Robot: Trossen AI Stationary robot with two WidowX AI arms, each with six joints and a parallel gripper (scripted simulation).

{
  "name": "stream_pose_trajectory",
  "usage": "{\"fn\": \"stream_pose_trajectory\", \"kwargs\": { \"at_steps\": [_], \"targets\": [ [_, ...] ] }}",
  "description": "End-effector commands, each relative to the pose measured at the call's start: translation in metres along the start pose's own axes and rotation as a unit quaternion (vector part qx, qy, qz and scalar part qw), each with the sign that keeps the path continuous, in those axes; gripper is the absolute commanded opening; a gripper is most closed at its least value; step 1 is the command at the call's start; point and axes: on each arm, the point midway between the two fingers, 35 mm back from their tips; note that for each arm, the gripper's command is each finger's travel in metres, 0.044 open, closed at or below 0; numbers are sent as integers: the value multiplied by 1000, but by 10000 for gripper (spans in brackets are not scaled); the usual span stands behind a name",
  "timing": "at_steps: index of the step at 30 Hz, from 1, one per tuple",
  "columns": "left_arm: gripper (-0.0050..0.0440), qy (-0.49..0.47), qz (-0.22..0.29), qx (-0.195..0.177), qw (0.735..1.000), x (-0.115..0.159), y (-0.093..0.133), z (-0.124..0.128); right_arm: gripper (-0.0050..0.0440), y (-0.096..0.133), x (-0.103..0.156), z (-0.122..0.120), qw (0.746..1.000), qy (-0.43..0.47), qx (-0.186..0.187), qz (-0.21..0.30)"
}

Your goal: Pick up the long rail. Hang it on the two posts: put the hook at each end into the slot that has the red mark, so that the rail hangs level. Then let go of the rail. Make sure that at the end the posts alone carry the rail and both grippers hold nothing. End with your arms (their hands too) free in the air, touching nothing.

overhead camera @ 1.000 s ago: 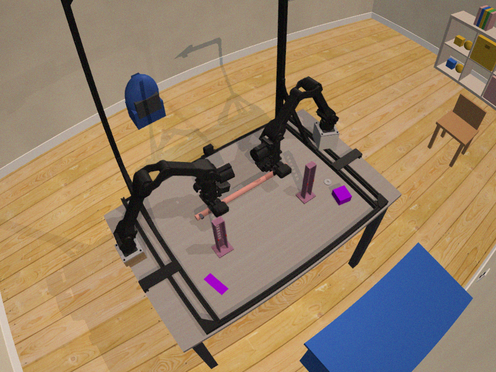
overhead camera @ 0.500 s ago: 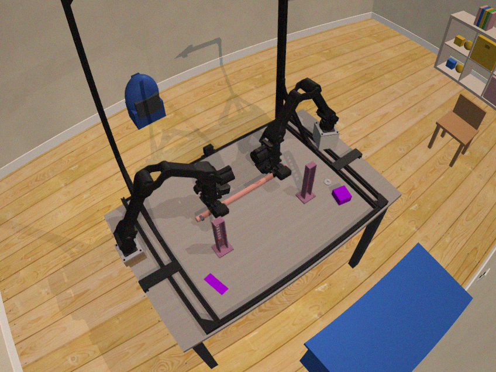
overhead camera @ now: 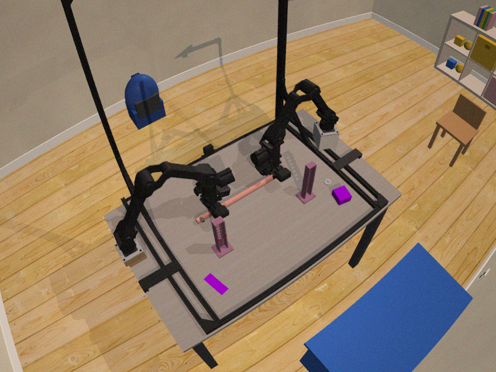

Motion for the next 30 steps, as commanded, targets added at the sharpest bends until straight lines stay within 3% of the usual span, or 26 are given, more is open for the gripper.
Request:
{"fn": "stream_pose_trajectory", "kwargs": {
  "at_steps": [1,9,22,24,30],
  "targets": [
    [0,0,-2,4,1000,0,-4,0,0,-3,-1,-1,1000,1,0,-5],
    [0,0,-3,4,1000,0,-10,0,0,-9,-1,-1,1000,1,0,-6],
    [312,0,-2,1,1000,0,-7,0,312,-7,0,0,1000,0,0,-1],
    [312,0,-2,1,1000,0,-7,0,312,-7,0,0,1000,0,0,-1],
    [440,0,-2,1,1000,0,-7,0,440,-7,0,0,1000,0,0,-1]
  ]
}}
Point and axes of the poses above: on each arm, the point midway between the two fingers, 35 mm back from their tips, its own y axis back along the fingers, its own z axis across the jaws, x = y × z, and after that the axes turned 10 degrees about y, right-handed
